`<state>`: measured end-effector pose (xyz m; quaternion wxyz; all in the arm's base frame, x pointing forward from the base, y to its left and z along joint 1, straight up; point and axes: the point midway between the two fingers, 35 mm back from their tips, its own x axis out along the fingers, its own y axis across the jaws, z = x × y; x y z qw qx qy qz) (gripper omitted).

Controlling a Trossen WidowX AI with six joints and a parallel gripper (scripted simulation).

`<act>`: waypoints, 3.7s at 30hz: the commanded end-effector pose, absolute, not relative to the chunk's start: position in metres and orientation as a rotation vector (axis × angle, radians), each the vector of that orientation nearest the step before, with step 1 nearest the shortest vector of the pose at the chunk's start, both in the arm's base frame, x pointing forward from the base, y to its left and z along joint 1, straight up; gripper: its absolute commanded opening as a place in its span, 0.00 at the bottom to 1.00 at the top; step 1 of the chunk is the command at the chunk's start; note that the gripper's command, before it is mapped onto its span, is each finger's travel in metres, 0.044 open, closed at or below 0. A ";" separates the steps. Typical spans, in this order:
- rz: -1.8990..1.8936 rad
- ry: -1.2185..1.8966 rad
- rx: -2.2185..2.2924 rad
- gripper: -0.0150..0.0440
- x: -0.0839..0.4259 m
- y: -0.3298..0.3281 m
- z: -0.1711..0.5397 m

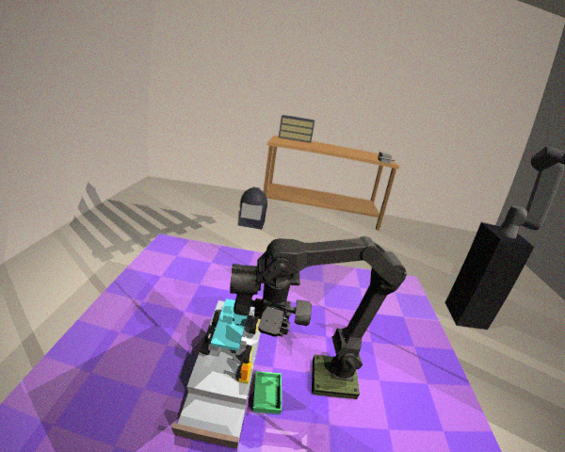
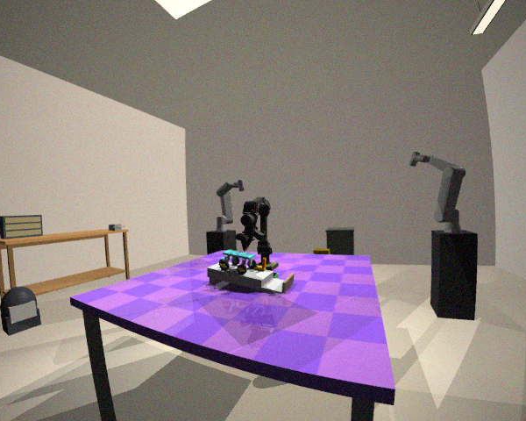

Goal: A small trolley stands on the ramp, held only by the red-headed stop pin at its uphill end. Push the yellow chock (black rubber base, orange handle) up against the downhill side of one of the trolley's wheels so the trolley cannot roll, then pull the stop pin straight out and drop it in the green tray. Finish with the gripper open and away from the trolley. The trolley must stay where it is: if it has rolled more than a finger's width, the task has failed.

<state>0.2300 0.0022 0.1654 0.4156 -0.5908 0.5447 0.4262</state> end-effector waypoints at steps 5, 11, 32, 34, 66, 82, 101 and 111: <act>1.071 1.370 -1.481 0.25 0.227 0.033 0.160; 1.072 1.369 -1.479 0.25 0.226 0.054 0.157; 1.076 1.366 -1.475 0.25 0.219 0.118 0.148; 1.080 1.363 -1.478 0.25 0.219 0.118 0.148; 1.824 0.635 -2.049 0.25 0.217 0.112 0.149; 2.152 0.110 -2.244 0.25 0.219 0.109 0.149; 2.261 -0.186 -2.319 0.25 0.217 0.107 0.146; 2.264 -0.185 -2.317 0.25 0.201 0.106 0.129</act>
